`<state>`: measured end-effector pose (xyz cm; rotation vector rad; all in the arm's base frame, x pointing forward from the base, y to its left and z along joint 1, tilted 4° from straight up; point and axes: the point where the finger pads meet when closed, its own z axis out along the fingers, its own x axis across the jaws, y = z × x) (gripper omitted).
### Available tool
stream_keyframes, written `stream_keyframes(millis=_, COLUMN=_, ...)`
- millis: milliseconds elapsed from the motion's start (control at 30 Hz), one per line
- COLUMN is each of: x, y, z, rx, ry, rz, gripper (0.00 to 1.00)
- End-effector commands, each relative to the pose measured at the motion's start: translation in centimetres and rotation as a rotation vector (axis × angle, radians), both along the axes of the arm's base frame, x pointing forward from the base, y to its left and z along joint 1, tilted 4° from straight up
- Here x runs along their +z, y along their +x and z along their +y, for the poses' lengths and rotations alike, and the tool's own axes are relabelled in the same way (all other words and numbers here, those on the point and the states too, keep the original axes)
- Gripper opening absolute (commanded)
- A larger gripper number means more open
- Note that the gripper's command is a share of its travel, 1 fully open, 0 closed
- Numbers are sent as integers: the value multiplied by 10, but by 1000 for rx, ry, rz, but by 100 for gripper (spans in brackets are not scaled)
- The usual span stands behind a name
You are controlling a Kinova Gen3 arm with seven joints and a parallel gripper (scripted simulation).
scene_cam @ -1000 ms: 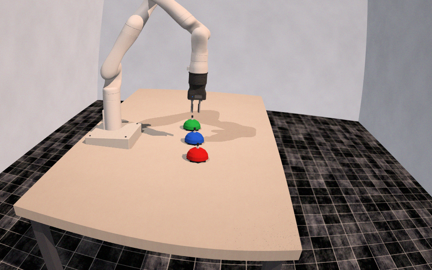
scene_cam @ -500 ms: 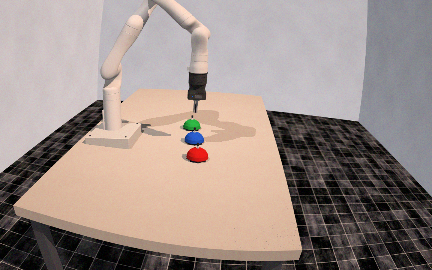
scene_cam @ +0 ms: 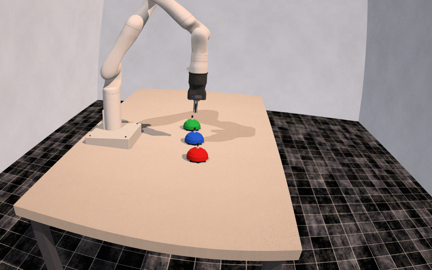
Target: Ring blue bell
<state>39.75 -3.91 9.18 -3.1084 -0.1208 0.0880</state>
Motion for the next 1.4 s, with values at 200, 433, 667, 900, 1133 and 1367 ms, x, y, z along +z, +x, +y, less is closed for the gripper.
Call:
stream_keyframes(millis=200, x=1, y=1, z=0, rx=0, ry=0, rz=-2, gripper=17)
stream_keyframes(millis=433, x=1, y=1, z=0, rx=0, ry=0, rz=-2, gripper=17)
stream_keyframes(millis=667, x=1, y=1, z=0, rx=0, ry=0, rz=-2, gripper=17)
stream_keyframes(millis=900, x=1, y=1, z=0, rx=0, ry=0, rz=-2, gripper=17)
stream_keyframes(millis=1133, x=0, y=1, z=0, rx=0, ry=0, rz=-2, gripper=17)
stream_keyframes(millis=1367, x=-4, y=0, z=0, rx=1, ry=-3, rz=0, gripper=17)
